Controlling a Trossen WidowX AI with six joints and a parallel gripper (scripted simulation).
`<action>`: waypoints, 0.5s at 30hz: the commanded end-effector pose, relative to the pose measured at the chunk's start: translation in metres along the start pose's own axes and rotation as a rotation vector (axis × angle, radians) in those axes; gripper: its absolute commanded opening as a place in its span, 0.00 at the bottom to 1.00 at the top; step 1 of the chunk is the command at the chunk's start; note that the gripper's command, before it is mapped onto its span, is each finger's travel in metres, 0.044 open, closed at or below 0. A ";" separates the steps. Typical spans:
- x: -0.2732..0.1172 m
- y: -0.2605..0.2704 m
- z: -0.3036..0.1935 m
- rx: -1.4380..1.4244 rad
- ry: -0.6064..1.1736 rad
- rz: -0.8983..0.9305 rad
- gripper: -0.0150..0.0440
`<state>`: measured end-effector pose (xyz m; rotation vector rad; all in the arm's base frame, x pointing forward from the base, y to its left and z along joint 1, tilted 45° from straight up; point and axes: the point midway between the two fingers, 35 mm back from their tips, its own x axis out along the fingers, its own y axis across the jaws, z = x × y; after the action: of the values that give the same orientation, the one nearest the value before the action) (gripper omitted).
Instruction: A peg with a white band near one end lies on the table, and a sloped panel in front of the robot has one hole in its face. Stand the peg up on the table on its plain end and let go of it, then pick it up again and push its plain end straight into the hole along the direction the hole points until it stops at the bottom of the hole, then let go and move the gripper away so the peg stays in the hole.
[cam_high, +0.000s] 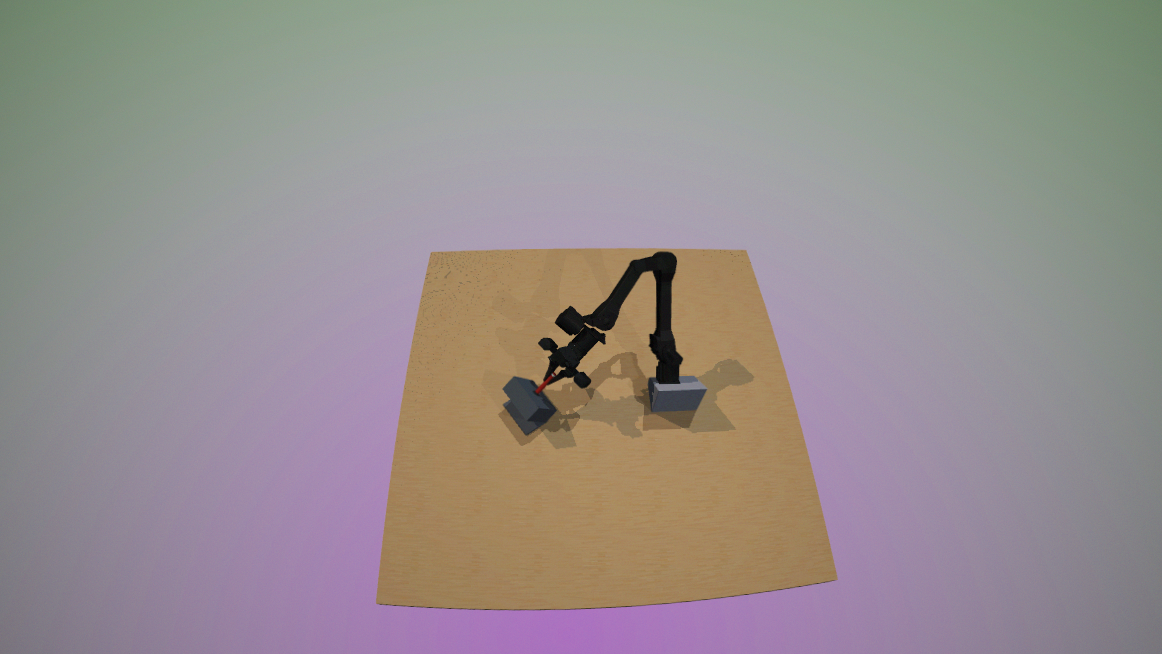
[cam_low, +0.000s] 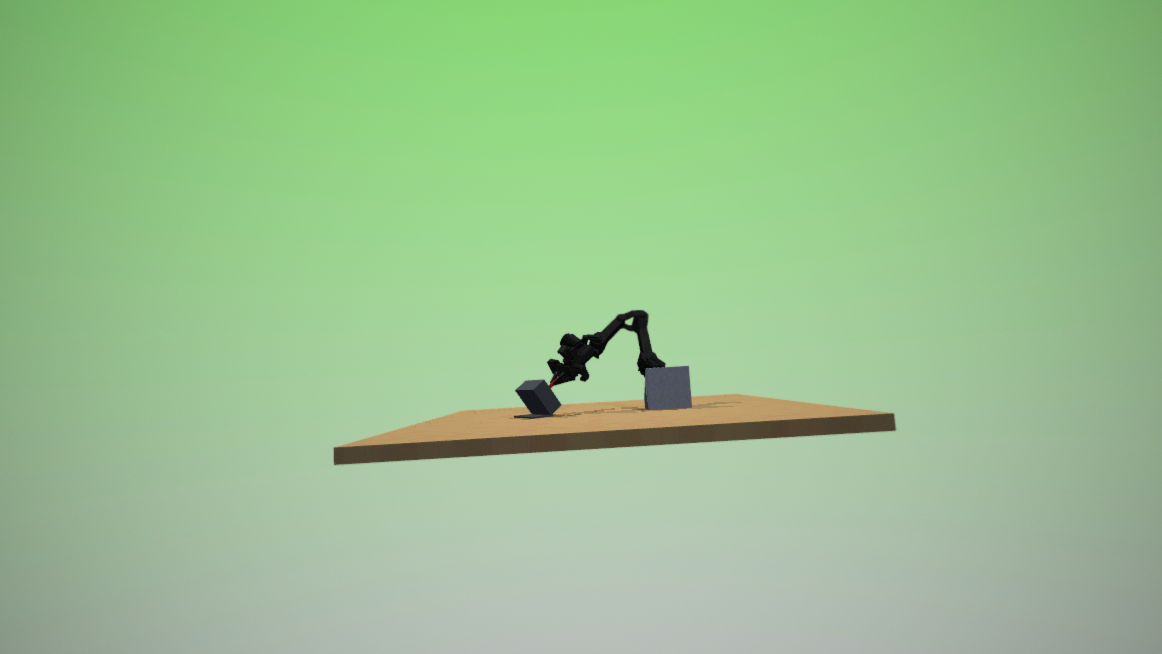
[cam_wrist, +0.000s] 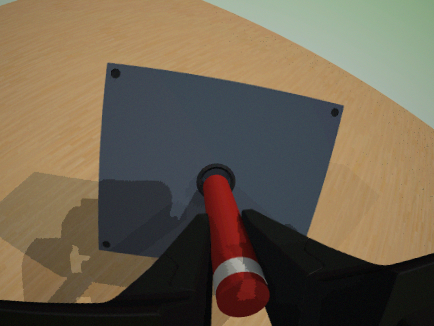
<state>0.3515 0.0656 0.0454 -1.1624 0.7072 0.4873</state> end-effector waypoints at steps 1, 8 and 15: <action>0.004 0.000 0.000 -0.001 -0.001 0.001 0.25; 0.008 0.000 0.001 -0.001 -0.001 0.001 0.25; 0.012 0.000 0.001 -0.001 -0.001 0.000 0.25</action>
<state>0.3578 0.0658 0.0393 -1.1613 0.7089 0.4839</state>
